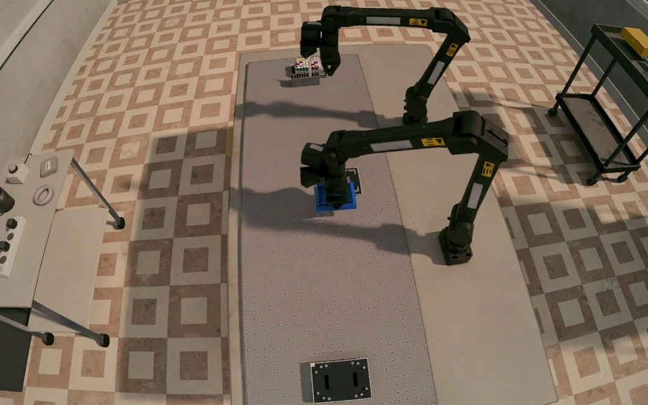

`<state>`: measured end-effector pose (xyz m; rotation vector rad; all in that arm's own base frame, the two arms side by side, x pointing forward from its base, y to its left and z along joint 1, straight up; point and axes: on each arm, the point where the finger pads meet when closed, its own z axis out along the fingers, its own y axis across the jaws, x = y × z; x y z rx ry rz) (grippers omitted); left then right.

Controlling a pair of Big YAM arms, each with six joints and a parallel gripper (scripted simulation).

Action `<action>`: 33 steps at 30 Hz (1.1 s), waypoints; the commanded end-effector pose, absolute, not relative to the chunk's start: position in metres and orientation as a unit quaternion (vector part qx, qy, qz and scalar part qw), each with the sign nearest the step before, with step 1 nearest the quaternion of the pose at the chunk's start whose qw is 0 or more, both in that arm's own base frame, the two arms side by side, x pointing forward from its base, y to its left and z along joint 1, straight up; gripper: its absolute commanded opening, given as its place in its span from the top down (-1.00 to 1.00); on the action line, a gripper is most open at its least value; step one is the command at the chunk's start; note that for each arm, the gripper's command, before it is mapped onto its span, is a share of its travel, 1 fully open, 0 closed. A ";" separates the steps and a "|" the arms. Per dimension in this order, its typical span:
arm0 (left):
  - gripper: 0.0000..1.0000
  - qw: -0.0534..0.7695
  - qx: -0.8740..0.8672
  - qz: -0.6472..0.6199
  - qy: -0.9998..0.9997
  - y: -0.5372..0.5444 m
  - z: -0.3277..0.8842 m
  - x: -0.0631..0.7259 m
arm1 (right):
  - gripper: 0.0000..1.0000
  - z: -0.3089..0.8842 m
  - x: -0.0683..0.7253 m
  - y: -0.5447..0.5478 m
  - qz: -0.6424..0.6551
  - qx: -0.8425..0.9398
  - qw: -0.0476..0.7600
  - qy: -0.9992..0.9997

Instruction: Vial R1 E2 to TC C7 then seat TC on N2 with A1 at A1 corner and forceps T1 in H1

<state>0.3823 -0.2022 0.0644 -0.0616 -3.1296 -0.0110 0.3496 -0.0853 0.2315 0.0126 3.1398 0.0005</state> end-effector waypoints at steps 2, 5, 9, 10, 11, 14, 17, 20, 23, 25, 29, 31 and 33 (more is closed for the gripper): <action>1.00 -0.024 -0.024 0.012 -0.999 -0.198 0.088 0.399 | 0.53 0.244 0.357 -0.087 -0.004 0.007 0.018 1.000; 1.00 -0.013 -0.024 0.006 -1.000 -0.189 0.079 0.390 | 0.53 0.244 0.357 -0.087 -0.004 0.007 0.018 1.000; 1.00 -0.038 -0.024 0.018 -0.999 -0.195 0.099 0.412 | 0.53 0.244 0.357 -0.087 -0.004 0.007 0.018 1.000; 1.00 -0.037 -0.024 0.017 -0.999 -0.193 0.097 0.411 | 0.53 0.244 0.357 -0.087 -0.004 0.007 0.018 1.000; 1.00 -0.028 -0.024 0.013 -0.999 -0.188 0.091 0.404 | 0.53 0.244 0.357 -0.087 -0.004 0.007 0.018 1.000; 1.00 -0.014 -0.024 0.007 -1.000 -0.177 0.079 0.392 | 0.53 0.244 0.357 -0.087 -0.004 0.007 0.018 1.000; 1.00 -0.022 -0.024 0.010 -0.999 -0.175 0.086 0.400 | 0.53 0.244 0.357 -0.087 -0.004 0.007 0.018 1.000; 1.00 -0.014 -0.024 0.006 -1.000 -0.167 0.079 0.394 | 0.53 0.244 0.357 -0.087 -0.004 0.007 0.018 1.000; 1.00 -0.017 -0.024 0.007 -1.000 -0.165 0.082 0.397 | 0.53 0.244 0.357 -0.087 -0.004 0.007 0.018 1.000; 1.00 -0.034 -0.026 0.014 -0.999 -0.171 0.095 0.410 | 0.53 0.244 0.357 -0.087 -0.004 0.007 0.018 1.000; 1.00 -0.015 -0.024 0.006 -1.000 -0.156 0.079 0.395 | 0.53 0.244 0.357 -0.087 -0.004 0.007 0.018 1.000; 1.00 -0.017 -0.024 0.007 -1.000 -0.153 0.083 0.398 | 0.53 0.244 0.357 -0.087 -0.004 0.007 0.018 1.000; 1.00 -0.021 -0.024 0.008 -0.999 -0.151 0.085 0.402 | 0.53 0.244 0.357 -0.087 -0.004 0.007 0.018 1.000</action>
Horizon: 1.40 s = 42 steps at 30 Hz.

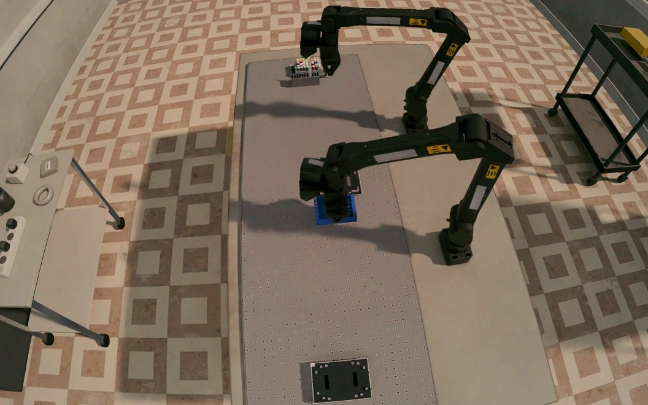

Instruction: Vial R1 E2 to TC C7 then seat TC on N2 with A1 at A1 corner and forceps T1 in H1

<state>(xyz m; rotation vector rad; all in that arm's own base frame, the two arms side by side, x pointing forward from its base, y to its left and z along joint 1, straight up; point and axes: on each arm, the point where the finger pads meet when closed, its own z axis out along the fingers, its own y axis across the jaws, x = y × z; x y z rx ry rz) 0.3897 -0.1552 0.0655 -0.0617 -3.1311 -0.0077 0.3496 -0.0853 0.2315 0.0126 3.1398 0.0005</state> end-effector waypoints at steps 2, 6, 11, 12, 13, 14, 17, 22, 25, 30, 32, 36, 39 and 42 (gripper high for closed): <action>1.00 -0.013 -0.024 0.005 -1.000 -0.145 0.079 0.396 | 0.53 0.244 0.357 -0.087 -0.004 0.007 0.018 1.000; 1.00 -0.022 -0.024 0.008 -0.999 -0.141 0.085 0.404 | 0.53 0.244 0.357 -0.087 -0.004 0.007 0.018 1.000; 1.00 -0.013 -0.024 0.005 -1.000 -0.134 0.079 0.397 | 0.53 0.244 0.357 -0.087 -0.004 0.007 0.018 1.000; 1.00 -0.019 -0.024 0.007 -1.000 -0.134 0.083 0.403 | 0.53 0.244 0.357 -0.087 -0.004 0.007 0.018 1.000; 1.00 -0.025 -0.024 0.008 -0.999 -0.134 0.088 0.408 | 0.53 0.244 0.357 -0.087 -0.004 0.007 0.018 1.000; 1.00 -0.024 -0.024 0.008 -0.999 -0.132 0.087 0.407 | 0.53 0.244 0.357 -0.087 -0.004 0.007 0.018 1.000; 1.00 -0.017 -0.024 0.005 -1.000 -0.125 0.081 0.401 | 0.53 0.244 0.357 -0.087 -0.004 0.007 0.018 1.000; 1.00 -0.015 -0.024 0.005 -1.000 -0.116 0.079 0.401 | 0.53 0.244 0.357 -0.087 -0.004 0.007 0.018 1.000; 1.00 -0.016 -0.024 0.005 -1.000 -0.114 0.080 0.402 | 0.53 0.244 0.357 -0.087 -0.004 0.007 0.018 1.000; 1.00 -0.028 -0.024 0.007 -0.999 -0.109 0.089 0.413 | 0.53 0.244 0.357 -0.087 -0.004 0.007 0.018 1.000; 1.00 -0.023 -0.024 0.006 -0.999 -0.104 0.085 0.409 | 0.53 0.244 0.357 -0.087 -0.004 0.007 0.018 1.000; 1.00 -0.017 -0.024 0.004 -1.000 -0.096 0.081 0.405 | 0.53 0.244 0.357 -0.087 -0.004 0.007 0.018 1.000; 1.00 -0.023 -0.024 0.005 -0.999 -0.092 0.085 0.410 | 0.53 0.244 0.357 -0.087 -0.004 0.007 0.018 1.000; 1.00 -0.021 -0.024 0.005 -0.999 -0.090 0.083 0.409 | 0.53 0.244 0.357 -0.087 -0.004 0.007 0.018 1.000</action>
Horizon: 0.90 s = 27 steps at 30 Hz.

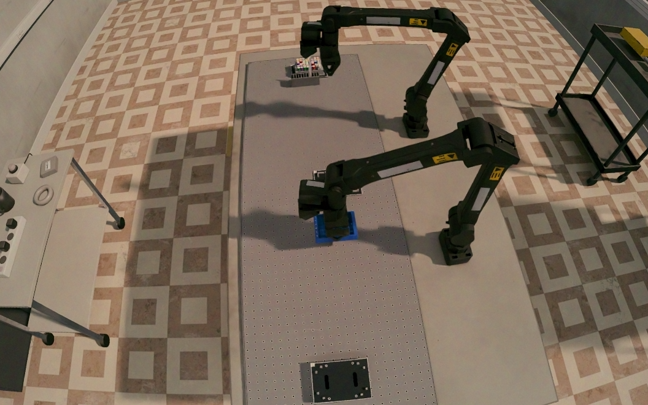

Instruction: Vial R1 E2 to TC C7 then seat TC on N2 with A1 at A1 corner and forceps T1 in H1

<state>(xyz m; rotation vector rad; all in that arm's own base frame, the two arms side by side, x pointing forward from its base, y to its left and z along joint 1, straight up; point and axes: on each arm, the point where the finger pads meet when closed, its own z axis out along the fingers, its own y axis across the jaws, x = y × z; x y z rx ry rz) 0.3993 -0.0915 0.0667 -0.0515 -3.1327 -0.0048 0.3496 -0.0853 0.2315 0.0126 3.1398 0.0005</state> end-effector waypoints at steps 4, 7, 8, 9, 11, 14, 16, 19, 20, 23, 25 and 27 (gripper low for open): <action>1.00 -0.021 -0.024 0.004 -0.999 -0.083 0.083 0.410 | 0.53 0.244 0.357 -0.087 -0.004 0.007 0.018 1.000; 1.00 -0.021 -0.024 0.004 -1.000 -0.078 0.083 0.410 | 0.53 0.244 0.357 -0.087 -0.004 0.007 0.018 1.000; 1.00 -0.019 -0.024 0.004 -1.000 -0.076 0.082 0.409 | 0.53 0.244 0.357 -0.087 -0.004 0.007 0.018 1.000; 1.00 -0.018 -0.024 0.003 -1.000 -0.075 0.081 0.408 | 0.53 0.244 0.357 -0.087 -0.004 0.007 0.018 1.000; 1.00 -0.020 -0.024 0.004 -1.000 -0.071 0.082 0.410 | 0.53 0.244 0.357 -0.087 -0.004 0.007 0.018 1.000; 1.00 -0.021 -0.024 0.004 -0.999 -0.067 0.083 0.412 | 0.53 0.244 0.357 -0.087 -0.004 0.007 0.018 1.000; 1.00 -0.020 -0.024 0.003 -1.000 -0.065 0.083 0.411 | 0.53 0.244 0.357 -0.087 -0.004 0.007 0.018 1.000; 1.00 -0.019 -0.024 0.003 -1.000 -0.061 0.082 0.411 | 0.53 0.244 0.357 -0.087 -0.004 0.007 0.018 1.000; 1.00 -0.019 -0.024 0.003 -1.000 -0.059 0.081 0.411 | 0.53 0.244 0.357 -0.087 -0.004 0.007 0.018 1.000; 1.00 -0.022 -0.024 0.003 -0.999 -0.055 0.084 0.414 | 0.53 0.244 0.357 -0.087 -0.004 0.007 0.018 1.000; 1.00 -0.022 -0.024 0.003 -0.999 -0.051 0.084 0.415 | 0.53 0.244 0.357 -0.087 -0.004 0.007 0.018 1.000; 1.00 -0.022 -0.024 0.003 -0.999 -0.048 0.084 0.415 | 0.53 0.244 0.357 -0.087 -0.004 0.007 0.018 1.000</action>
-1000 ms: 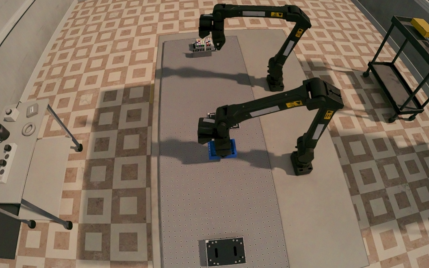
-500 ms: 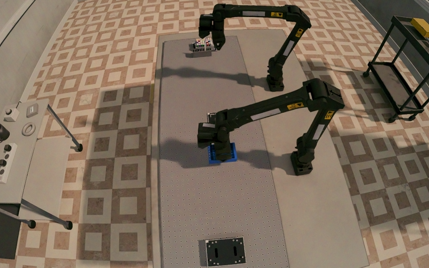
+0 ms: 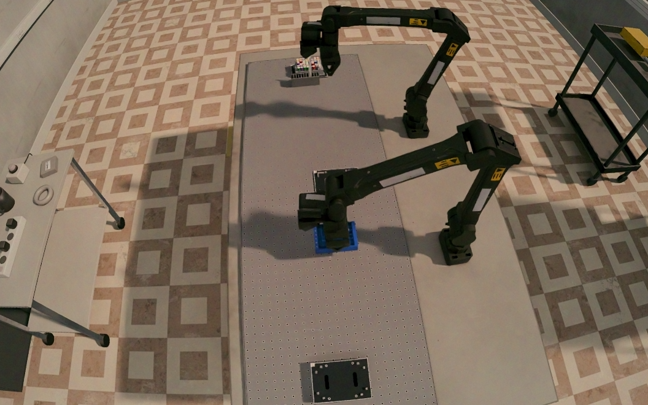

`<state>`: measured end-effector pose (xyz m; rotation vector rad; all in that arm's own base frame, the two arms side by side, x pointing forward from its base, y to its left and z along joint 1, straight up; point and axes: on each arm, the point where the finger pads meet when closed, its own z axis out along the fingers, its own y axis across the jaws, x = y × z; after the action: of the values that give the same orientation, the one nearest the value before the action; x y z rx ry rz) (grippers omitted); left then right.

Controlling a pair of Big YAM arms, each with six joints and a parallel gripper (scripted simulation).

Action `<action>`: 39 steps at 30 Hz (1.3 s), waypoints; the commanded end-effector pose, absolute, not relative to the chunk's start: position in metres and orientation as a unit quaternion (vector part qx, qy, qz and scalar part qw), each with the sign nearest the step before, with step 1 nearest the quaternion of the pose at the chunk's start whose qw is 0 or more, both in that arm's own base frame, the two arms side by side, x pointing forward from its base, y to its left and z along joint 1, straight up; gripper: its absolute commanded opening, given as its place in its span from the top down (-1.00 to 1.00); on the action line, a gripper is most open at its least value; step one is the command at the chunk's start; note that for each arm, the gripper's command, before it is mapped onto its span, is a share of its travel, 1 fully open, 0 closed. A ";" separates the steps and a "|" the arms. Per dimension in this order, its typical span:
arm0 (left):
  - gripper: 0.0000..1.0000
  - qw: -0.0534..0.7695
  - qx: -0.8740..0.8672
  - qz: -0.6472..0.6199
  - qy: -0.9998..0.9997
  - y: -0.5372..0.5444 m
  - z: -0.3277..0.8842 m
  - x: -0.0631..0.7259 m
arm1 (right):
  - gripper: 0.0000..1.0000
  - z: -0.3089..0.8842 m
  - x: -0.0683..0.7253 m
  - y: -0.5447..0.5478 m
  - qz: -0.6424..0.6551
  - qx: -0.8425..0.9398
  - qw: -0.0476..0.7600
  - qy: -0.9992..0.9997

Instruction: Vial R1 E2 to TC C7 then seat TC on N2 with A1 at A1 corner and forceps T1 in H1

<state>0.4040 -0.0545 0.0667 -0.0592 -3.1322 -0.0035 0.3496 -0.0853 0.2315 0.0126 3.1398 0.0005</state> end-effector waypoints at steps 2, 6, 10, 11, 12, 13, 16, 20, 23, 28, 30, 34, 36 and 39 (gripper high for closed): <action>1.00 -0.023 -0.024 0.003 -0.999 -0.045 0.084 0.416 | 0.53 0.244 0.357 -0.087 -0.004 0.007 0.018 1.000; 1.00 -0.024 -0.024 0.002 -0.999 -0.040 0.085 0.418 | 0.53 0.244 0.357 -0.087 -0.004 0.007 0.018 1.000; 1.00 -0.026 -0.024 0.002 -0.999 -0.035 0.087 0.420 | 0.53 0.244 0.357 -0.087 -0.004 0.007 0.018 1.000; 1.00 -0.027 -0.024 0.002 -0.999 -0.033 0.088 0.421 | 0.53 0.244 0.357 -0.087 -0.004 0.007 0.018 1.000; 1.00 -0.028 -0.024 0.002 -0.999 -0.031 0.088 0.422 | 0.53 0.244 0.357 -0.087 -0.004 0.007 0.018 1.000; 1.00 -0.029 -0.024 0.002 -0.999 -0.030 0.089 0.423 | 0.53 0.244 0.357 -0.087 -0.004 0.007 0.018 1.000; 1.00 -0.033 -0.024 0.002 -0.999 -0.025 0.092 0.427 | 0.53 0.244 0.357 -0.087 -0.004 0.007 0.018 1.000; 1.00 -0.038 -0.024 0.001 -0.999 -0.018 0.096 0.433 | 0.53 0.244 0.357 -0.087 -0.004 0.007 0.018 1.000; 1.00 -0.040 -0.024 0.001 -0.999 -0.015 0.098 0.435 | 0.53 0.244 0.357 -0.087 -0.004 0.007 0.018 1.000; 1.00 -0.040 -0.024 0.000 -0.999 -0.008 0.098 0.435 | 0.53 0.244 0.357 -0.087 -0.004 0.007 0.018 1.000; 1.00 -0.037 -0.024 0.000 -0.999 -0.004 0.095 0.435 | 0.53 0.244 0.357 -0.087 -0.004 0.007 0.018 1.000; 1.00 -0.030 -0.024 0.000 -0.999 0.003 0.091 0.435 | 0.53 0.244 0.357 -0.087 -0.004 0.007 0.018 1.000; 1.00 -0.027 -0.024 0.000 -0.999 0.006 0.088 0.435 | 0.53 0.244 0.357 -0.087 -0.004 0.007 0.018 1.000; 1.00 -0.021 -0.024 0.000 -1.000 0.012 0.084 0.435 | 0.53 0.244 0.357 -0.087 -0.004 0.007 0.018 1.000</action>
<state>0.4077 0.0047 0.0667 -0.0535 -3.1321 -0.0015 0.3496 -0.0853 0.2315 0.0126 3.1398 0.0005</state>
